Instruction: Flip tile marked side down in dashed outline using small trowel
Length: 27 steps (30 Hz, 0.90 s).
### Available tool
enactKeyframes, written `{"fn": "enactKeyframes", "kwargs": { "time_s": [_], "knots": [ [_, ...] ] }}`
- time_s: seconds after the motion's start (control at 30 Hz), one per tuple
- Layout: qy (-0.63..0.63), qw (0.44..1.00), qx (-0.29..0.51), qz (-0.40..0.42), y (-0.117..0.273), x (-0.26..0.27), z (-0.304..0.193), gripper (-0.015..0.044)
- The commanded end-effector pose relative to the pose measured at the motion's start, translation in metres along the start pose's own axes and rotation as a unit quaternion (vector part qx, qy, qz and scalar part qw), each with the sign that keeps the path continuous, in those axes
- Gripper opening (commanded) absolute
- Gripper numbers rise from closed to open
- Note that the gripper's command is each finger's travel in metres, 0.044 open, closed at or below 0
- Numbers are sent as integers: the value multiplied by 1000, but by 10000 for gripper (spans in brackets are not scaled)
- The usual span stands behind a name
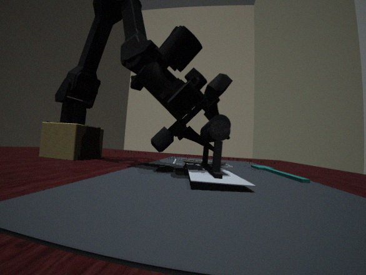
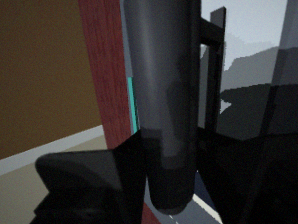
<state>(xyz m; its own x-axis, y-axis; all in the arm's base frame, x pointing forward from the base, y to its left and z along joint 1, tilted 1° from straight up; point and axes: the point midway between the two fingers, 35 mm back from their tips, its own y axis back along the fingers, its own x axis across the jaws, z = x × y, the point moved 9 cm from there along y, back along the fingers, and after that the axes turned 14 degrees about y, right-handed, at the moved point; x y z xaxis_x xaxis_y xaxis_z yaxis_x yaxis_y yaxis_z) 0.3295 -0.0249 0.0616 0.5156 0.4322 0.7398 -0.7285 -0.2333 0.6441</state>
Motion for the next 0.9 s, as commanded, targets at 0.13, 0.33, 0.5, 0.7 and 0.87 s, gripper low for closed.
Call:
{"fn": "enactKeyframes", "kwargs": {
  "time_s": [0.13,0.33,0.5,0.7,0.87],
  "knots": [
    [-2,1000,2,17,14,24,-1,0],
    [-2,1000,2,17,23,37,-11,0],
    [-3,1000,2,17,28,45,-23,0],
    [-3,1000,3,17,31,53,-38,0],
    [-4,1000,3,18,31,56,-53,0]
  ]
}}
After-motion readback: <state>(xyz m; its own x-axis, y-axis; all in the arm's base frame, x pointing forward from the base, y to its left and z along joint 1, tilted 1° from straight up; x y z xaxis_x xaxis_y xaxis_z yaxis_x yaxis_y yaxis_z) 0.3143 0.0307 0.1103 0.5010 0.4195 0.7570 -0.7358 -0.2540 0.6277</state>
